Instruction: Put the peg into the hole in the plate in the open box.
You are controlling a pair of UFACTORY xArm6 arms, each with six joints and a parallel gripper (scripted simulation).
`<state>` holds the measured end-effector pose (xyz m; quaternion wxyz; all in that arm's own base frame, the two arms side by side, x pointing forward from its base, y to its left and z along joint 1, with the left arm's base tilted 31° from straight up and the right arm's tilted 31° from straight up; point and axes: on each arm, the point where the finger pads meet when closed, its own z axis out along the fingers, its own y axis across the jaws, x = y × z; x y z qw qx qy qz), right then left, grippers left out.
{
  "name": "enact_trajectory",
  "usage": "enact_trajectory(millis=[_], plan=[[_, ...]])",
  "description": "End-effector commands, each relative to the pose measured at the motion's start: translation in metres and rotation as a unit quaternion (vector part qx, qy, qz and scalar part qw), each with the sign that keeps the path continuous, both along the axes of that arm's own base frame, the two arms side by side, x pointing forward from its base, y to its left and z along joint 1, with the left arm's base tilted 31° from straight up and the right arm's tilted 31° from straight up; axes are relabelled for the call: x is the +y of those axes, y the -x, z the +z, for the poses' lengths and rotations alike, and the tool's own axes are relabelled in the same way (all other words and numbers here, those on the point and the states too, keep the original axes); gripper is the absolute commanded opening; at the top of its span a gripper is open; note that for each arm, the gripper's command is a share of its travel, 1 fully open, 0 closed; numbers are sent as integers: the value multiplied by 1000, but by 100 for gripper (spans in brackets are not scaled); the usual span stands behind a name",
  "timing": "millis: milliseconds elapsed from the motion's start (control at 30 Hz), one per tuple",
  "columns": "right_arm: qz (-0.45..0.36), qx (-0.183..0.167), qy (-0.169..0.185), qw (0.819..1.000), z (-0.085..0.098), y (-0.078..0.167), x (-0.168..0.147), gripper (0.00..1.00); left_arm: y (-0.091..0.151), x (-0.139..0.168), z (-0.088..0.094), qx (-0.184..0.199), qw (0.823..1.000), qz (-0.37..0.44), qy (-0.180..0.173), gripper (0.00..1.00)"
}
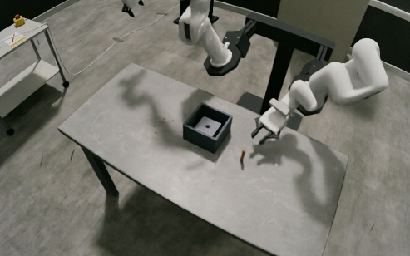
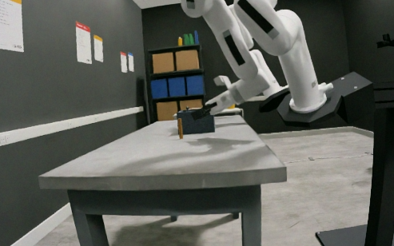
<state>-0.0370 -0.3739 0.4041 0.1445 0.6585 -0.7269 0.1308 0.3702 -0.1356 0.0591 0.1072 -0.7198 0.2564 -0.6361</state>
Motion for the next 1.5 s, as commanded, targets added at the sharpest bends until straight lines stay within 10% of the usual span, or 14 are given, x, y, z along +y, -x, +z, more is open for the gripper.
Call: enact_trajectory(millis=[0, 667, 1467], plan=[[0, 0, 1, 1000, 1, 0, 0, 100, 1, -1, 2, 15, 1000, 8, -4, 44], [0, 0, 1, 1000, 1, 0, 0, 100, 7, -9, 19, 125, 989, 71, -35, 44], [0, 0, 1, 1000, 1, 0, 0, 100, 18, -21, 47, 302, 934, 172, -83, 44]])
